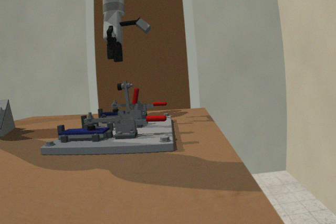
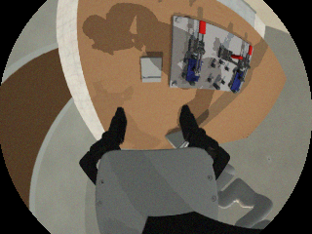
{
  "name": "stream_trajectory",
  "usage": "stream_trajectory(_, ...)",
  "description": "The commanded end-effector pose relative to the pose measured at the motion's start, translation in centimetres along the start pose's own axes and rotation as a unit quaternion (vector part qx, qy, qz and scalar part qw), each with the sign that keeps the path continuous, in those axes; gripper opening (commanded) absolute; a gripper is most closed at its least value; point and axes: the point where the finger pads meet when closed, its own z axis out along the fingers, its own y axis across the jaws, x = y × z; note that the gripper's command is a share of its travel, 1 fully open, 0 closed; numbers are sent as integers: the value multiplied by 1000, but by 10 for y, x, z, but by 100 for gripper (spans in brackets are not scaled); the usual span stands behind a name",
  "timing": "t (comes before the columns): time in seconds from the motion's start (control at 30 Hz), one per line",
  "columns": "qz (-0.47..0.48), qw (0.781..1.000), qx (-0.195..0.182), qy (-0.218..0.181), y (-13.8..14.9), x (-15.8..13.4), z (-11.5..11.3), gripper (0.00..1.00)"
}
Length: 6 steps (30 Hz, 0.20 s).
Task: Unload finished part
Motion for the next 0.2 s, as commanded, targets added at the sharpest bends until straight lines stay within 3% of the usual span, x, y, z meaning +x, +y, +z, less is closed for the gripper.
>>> stream_trajectory(0.0, 0, 1000, 2, 1, -1, 1, -2, 95)
stream_trajectory(0.17, 0, 1000, 2, 1, -1, 1, -2, 95)
